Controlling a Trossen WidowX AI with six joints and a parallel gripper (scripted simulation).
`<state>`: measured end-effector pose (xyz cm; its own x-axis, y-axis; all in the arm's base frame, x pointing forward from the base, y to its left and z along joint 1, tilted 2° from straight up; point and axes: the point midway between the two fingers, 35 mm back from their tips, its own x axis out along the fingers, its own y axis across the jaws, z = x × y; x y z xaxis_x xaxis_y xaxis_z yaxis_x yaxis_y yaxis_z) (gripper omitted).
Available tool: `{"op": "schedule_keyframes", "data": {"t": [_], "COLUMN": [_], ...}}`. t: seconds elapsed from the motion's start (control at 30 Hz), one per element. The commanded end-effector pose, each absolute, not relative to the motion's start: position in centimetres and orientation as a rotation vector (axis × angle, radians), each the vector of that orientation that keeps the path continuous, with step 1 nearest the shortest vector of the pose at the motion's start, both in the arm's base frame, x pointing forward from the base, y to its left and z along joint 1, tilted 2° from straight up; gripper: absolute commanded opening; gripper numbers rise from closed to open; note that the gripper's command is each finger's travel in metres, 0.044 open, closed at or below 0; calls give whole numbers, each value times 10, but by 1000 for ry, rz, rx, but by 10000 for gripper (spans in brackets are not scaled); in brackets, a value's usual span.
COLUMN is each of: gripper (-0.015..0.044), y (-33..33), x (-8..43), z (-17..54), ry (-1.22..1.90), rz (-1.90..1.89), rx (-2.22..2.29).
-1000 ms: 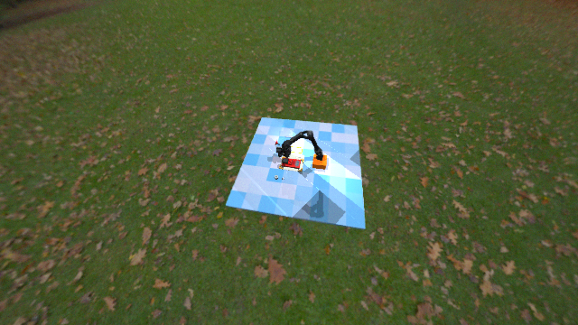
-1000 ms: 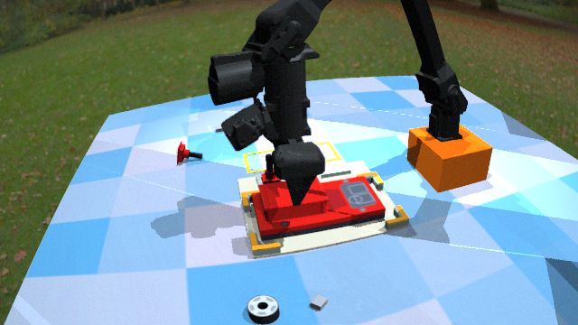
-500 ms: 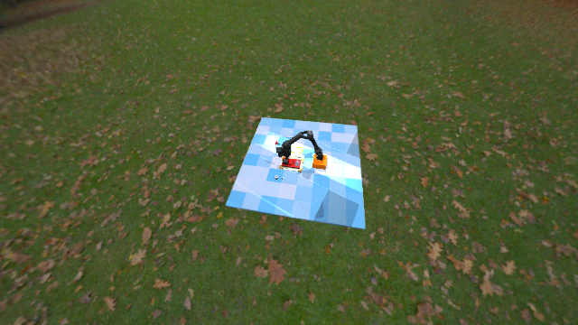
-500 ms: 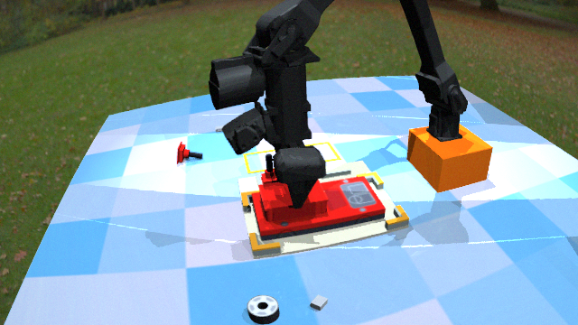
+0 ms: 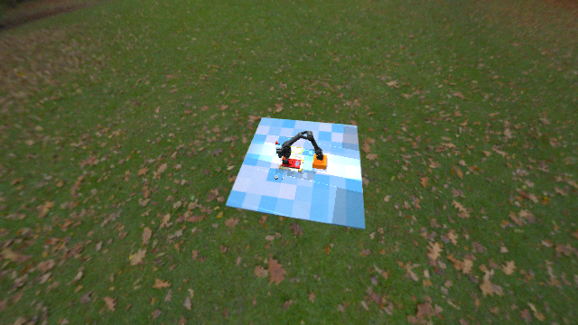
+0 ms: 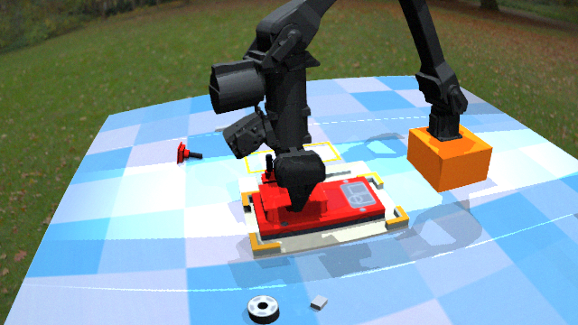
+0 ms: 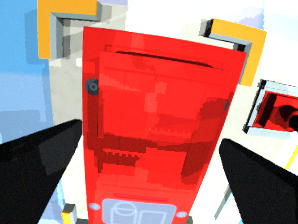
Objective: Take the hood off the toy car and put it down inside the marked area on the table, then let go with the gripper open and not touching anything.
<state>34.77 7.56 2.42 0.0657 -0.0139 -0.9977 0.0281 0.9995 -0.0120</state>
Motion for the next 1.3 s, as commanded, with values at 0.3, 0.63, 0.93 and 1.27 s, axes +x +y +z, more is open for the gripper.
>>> {"op": "schedule_keyframes", "data": {"t": [0.3,0.63,0.93,1.27], "gripper": [440,440,335,190], "y": [74,74,75,75], "x": [347,347,348,348], "z": [15,10,14,15], "ry": [1512,1512,1506,1506], "rz": [-33,-33,-32,-32], "rx": [3,3,11,11]}}
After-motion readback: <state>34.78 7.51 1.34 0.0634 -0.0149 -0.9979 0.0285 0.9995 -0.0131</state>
